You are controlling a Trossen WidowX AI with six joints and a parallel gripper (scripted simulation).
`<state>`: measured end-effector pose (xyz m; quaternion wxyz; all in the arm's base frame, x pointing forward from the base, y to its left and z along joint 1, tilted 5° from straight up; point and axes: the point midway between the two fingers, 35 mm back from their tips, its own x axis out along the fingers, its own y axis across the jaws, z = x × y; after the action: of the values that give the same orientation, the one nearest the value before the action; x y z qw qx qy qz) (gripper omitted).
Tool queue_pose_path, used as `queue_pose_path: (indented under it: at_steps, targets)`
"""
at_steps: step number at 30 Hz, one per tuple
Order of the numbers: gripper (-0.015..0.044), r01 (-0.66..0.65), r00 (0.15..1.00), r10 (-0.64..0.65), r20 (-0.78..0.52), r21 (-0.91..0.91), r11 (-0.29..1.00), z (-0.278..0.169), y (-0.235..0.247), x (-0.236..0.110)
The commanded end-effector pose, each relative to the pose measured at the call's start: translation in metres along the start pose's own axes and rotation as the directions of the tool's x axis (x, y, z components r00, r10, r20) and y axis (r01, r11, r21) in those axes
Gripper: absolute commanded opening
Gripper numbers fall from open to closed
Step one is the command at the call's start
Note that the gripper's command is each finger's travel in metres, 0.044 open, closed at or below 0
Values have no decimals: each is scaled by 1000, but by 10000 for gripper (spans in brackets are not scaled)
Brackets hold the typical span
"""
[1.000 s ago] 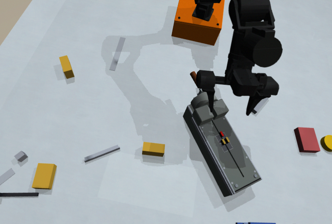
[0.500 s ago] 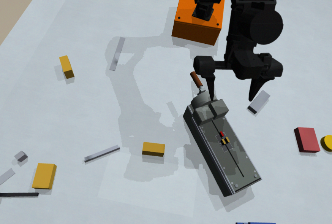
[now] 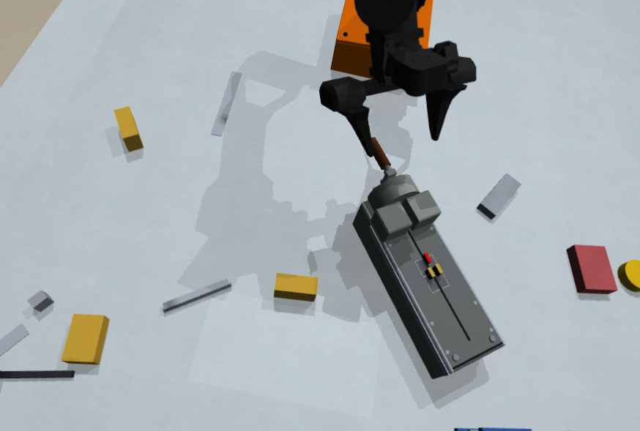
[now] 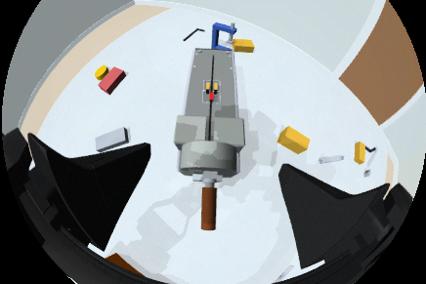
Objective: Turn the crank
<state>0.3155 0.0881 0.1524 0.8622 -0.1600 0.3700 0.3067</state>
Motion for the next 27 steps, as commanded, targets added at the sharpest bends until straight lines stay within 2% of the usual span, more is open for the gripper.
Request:
queue_pose_path:
  at_steps: [1,8,17,27]
  targets:
    - [440,-26,999,29,44,-79,997,-12,0,-12]
    - [440,-33,997,40,62,-110,993,-18,-1,-16]
    - [440,-33,997,40,62,-110,993,-42,-2,12]
    - [440,-33,997,40,62,-110,993,-51,-4,23]
